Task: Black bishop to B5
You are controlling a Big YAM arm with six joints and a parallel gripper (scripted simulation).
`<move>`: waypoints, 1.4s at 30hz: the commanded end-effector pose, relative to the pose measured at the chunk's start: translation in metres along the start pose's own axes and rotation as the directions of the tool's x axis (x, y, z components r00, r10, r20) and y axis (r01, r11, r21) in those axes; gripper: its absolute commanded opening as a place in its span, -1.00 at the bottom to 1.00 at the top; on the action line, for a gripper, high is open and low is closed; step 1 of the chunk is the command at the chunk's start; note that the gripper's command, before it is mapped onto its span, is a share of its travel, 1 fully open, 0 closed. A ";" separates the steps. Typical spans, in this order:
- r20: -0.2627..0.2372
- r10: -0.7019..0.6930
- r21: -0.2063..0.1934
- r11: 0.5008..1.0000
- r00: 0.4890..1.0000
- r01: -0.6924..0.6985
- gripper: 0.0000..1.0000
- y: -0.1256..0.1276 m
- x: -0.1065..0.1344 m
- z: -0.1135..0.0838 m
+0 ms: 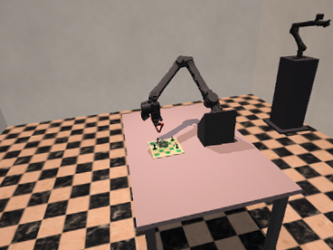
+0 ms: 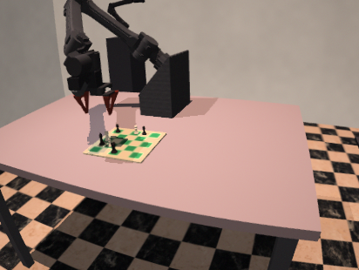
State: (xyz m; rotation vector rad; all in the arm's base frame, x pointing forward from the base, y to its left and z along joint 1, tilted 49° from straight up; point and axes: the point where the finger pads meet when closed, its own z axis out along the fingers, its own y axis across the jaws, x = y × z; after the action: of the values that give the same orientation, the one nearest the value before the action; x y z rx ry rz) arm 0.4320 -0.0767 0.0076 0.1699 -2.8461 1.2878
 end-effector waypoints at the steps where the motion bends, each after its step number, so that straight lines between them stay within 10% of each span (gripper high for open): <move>1: 0.061 0.043 -0.005 0.999 0.997 -0.043 1.00 -0.007 -0.024 -0.034; 18: 0.051 0.032 -0.007 0.999 0.998 -0.032 1.00 -0.001 -0.021 -0.093; 42: 0.046 0.056 -0.011 0.998 0.997 -0.056 1.00 -0.009 -0.022 -0.091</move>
State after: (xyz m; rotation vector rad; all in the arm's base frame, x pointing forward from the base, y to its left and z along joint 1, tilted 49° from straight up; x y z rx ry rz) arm 0.4314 -0.0212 0.0564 0.1613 -2.8495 1.2920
